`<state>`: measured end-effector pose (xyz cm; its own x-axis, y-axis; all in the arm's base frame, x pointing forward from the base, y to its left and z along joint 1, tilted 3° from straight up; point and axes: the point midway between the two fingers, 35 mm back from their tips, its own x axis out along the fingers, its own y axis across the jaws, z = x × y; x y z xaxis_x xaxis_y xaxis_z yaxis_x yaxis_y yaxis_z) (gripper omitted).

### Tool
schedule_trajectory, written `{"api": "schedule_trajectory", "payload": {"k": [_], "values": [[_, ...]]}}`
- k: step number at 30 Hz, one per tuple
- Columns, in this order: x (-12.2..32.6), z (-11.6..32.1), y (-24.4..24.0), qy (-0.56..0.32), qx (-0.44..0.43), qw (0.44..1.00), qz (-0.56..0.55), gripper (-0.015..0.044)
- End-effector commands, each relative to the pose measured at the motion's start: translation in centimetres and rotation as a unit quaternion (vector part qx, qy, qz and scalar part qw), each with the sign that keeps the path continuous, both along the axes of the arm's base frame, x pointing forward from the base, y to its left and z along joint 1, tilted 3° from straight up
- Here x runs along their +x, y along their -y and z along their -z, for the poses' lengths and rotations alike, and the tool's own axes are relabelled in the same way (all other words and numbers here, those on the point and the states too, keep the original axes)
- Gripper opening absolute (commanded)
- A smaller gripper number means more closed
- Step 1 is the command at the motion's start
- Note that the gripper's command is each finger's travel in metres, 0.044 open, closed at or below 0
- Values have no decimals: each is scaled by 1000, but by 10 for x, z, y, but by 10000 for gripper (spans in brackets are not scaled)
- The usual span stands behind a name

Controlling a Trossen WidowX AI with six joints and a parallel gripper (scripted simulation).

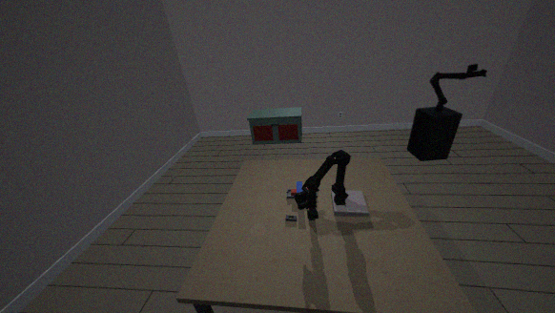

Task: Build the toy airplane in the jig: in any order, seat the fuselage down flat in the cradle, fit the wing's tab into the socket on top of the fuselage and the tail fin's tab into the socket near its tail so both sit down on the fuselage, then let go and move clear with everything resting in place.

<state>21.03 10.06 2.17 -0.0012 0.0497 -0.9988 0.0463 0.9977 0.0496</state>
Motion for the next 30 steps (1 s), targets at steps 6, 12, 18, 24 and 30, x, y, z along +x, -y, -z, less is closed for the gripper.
{"api": "schedule_trajectory", "payload": {"k": [6,12,18,24,30], "values": [[1,-6,0,-3,-3,1000,2,0],[4,-23,-1,-3,-3,1000,2,0],[7,-41,-1,-3,-3,1000,2,0],[8,-60,-1,-2,-2,1000,2,0],[8,-79,0,-2,-2,1000,2,0]]}}
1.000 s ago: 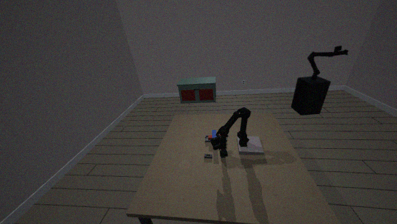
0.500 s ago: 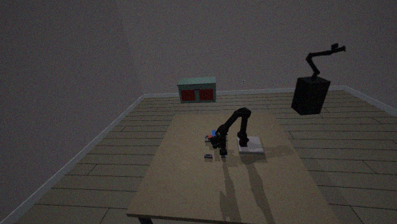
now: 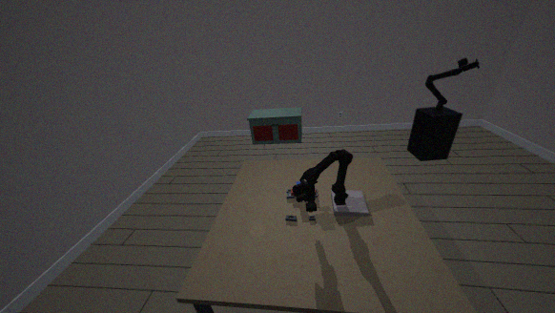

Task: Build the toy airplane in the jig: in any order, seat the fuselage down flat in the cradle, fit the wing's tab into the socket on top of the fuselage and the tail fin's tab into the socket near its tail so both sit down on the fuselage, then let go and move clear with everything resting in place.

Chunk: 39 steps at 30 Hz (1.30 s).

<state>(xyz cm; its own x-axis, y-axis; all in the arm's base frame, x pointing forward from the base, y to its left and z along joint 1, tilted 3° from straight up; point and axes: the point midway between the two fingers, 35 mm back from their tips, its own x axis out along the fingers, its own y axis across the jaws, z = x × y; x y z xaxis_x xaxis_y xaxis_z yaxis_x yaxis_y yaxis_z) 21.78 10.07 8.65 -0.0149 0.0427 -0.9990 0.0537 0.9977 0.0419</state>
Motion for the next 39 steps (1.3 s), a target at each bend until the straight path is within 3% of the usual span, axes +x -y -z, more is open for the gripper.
{"api": "schedule_trajectory", "payload": {"k": [1,17,39], "values": [[1,-17,1,5,2,1000,-2,0],[-7,-66,6,6,3,1000,-2,0],[10,-53,61,8,-1,1000,0,0]]}}
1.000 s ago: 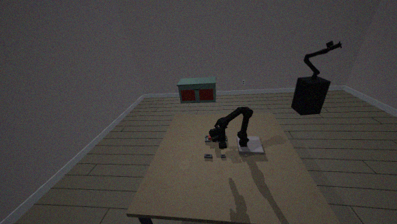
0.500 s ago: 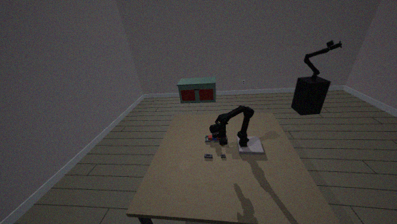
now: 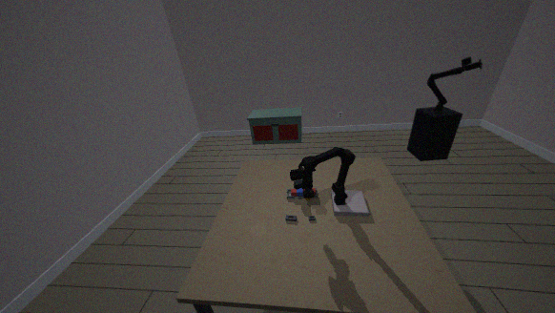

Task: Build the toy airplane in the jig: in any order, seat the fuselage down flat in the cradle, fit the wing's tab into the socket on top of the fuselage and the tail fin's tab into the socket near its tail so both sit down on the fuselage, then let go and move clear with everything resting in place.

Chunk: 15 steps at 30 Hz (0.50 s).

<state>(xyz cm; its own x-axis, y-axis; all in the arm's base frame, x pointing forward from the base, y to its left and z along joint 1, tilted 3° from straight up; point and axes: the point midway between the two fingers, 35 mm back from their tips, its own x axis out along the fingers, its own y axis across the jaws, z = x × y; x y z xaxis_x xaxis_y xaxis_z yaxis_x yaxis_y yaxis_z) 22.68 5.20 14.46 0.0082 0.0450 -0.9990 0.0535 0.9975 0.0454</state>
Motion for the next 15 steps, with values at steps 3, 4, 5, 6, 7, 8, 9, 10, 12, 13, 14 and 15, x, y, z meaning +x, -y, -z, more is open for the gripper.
{"api": "schedule_trajectory", "payload": {"k": [3,4,5,6,7,8,9,10,12,13,14,15], "values": [[3,7,21,-3,-3,1000,0,0],[3,8,24,-3,-3,1000,0,0],[4,9,28,-3,-4,1000,0,0],[4,9,31,-3,-4,1000,0,0],[4,10,34,-3,-4,1000,0,0],[5,11,37,-3,-4,1000,0,0],[5,12,40,-3,-4,1000,0,0],[5,12,43,-3,-5,1000,0,0],[5,14,50,-3,-5,1000,1,0],[5,15,53,-3,-5,1000,1,0],[5,15,56,-3,-6,1000,1,0],[5,16,59,-3,-6,1000,1,0]]}}
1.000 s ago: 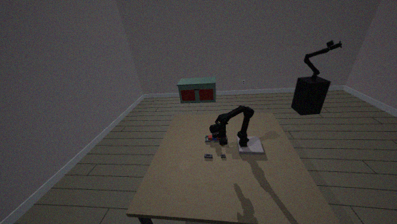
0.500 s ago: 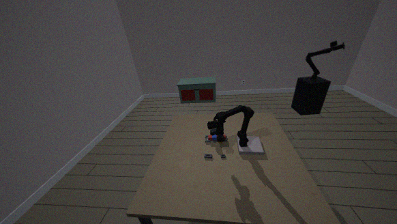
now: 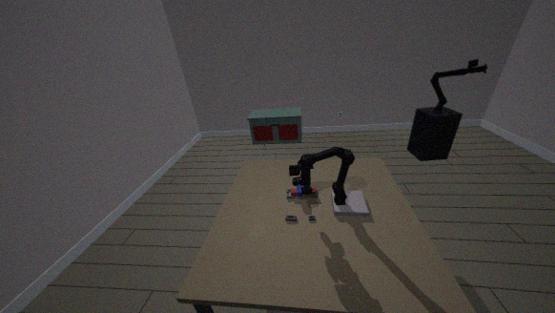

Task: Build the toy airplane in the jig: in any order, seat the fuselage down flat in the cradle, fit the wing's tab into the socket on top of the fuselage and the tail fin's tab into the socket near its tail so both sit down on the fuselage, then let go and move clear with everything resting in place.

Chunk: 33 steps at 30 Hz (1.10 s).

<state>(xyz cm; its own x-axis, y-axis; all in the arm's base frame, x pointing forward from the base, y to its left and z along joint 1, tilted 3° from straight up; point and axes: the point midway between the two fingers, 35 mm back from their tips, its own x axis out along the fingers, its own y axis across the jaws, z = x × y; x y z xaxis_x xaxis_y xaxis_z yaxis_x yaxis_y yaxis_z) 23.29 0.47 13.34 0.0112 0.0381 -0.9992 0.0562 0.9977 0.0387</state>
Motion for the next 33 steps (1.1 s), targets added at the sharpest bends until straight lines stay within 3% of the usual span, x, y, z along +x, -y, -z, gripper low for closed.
{"api": "schedule_trajectory", "payload": {"k": [1,33], "values": [[-1,6,15,-4,-3,1000,-1,0],[-31,29,108,-13,-9,999,31,0]]}}
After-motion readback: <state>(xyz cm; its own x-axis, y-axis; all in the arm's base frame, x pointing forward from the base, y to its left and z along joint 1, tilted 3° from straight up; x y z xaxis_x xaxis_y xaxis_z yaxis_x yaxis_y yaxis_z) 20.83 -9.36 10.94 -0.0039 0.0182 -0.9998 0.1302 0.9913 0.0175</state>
